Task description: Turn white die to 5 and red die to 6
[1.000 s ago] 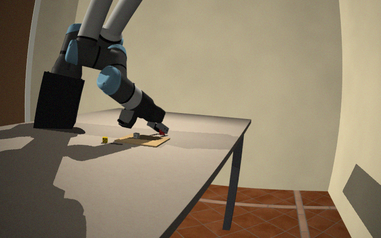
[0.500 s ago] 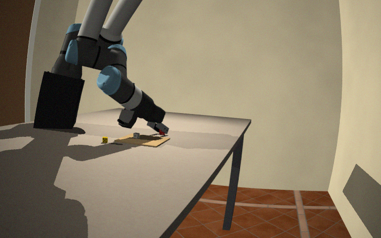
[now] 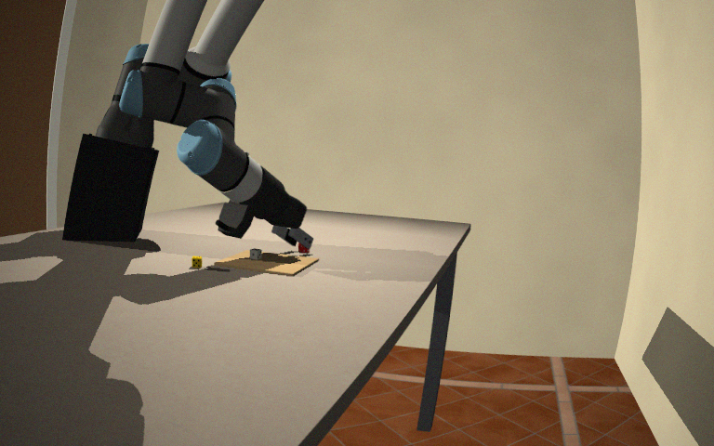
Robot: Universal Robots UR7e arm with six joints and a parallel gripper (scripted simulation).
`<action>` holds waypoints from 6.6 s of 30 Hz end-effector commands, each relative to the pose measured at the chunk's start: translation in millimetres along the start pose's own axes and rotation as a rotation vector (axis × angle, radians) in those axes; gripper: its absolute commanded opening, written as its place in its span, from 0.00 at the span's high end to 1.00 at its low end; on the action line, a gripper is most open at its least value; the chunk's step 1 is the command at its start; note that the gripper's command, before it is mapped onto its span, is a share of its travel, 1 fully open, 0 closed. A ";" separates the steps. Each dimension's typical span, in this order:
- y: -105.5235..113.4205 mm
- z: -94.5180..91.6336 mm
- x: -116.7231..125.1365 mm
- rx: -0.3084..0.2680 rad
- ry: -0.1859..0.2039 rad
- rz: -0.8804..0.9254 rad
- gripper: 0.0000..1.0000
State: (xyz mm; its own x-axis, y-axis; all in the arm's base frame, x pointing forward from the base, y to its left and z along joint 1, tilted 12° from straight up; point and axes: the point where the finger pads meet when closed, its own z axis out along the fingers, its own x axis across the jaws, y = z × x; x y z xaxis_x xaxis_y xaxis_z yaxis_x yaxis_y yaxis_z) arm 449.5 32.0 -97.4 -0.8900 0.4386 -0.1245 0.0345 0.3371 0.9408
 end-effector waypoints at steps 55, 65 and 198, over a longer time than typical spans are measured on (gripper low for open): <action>54.1 -66.7 -0.2 0.019 0.001 -0.001 0.36; 61.0 -63.9 -0.3 0.136 -0.002 -0.001 0.36; 69.2 -19.8 -0.4 0.906 0.729 -1.216 0.00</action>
State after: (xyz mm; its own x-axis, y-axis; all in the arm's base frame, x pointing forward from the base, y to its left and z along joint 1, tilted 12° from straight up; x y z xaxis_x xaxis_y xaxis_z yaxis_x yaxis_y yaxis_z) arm 443.7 37.1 -22.4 -0.6918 -0.6951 -0.1953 -0.6984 0.7129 -0.0634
